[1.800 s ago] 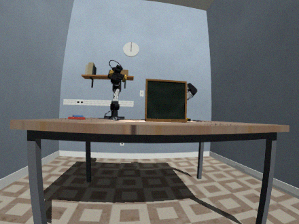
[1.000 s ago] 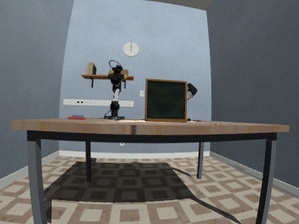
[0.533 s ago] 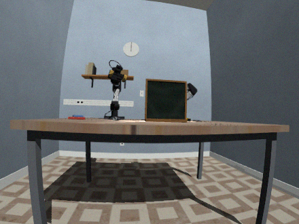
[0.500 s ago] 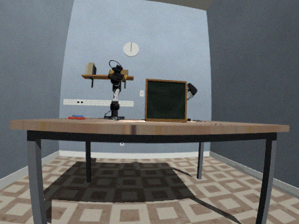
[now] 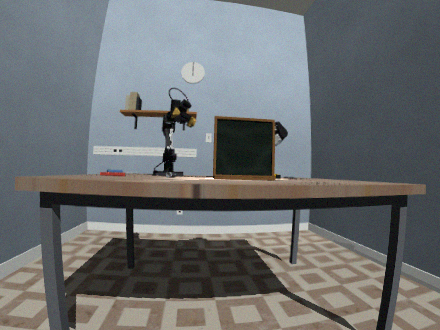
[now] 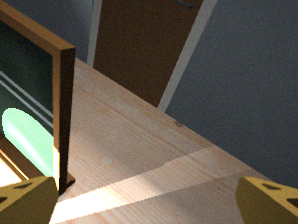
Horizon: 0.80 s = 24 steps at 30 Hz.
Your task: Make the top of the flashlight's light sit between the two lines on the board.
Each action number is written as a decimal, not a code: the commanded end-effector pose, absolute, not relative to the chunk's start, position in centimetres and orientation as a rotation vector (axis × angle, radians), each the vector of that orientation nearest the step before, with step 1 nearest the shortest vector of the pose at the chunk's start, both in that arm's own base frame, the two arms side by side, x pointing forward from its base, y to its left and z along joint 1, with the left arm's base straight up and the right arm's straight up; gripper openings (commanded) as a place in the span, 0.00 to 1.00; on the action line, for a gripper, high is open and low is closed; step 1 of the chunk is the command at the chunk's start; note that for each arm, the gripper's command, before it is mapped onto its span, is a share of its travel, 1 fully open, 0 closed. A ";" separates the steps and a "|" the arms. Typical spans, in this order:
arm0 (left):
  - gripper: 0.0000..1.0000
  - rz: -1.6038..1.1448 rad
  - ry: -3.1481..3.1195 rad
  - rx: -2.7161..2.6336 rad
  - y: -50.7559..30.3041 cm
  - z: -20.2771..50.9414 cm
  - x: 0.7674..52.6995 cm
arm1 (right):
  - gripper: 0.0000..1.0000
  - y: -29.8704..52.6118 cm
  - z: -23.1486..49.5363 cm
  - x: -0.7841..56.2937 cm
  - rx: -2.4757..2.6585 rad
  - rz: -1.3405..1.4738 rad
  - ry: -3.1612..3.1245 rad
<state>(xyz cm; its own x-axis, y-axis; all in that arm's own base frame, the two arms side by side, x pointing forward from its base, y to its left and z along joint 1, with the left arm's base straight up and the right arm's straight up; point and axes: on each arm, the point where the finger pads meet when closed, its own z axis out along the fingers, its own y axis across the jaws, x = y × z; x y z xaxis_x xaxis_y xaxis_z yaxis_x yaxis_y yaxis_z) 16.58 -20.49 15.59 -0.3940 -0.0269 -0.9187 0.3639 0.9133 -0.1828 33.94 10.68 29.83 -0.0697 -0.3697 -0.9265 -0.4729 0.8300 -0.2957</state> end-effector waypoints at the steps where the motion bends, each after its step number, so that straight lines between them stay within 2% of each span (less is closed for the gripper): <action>1: 1.00 -0.449 1.939 0.254 -21.2 16.8 17.5 | 0.95 12.5 29.9 33.9 -0.759 0.081 1.690; 24: 1.00 -0.398 1.894 0.133 -19.3 23.0 24.9 | 0.95 25.0 22.5 28.4 -1.440 0.160 1.711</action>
<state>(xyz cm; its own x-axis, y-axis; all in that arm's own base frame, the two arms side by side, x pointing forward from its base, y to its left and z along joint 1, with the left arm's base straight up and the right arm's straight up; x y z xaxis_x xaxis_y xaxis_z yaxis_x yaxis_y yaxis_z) 24.08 -18.77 21.73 -0.3665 -0.1071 -0.9242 0.2499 0.9455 -0.2086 29.15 23.93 22.74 0.0092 -0.6904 -0.7234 -0.8294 0.3988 -0.3912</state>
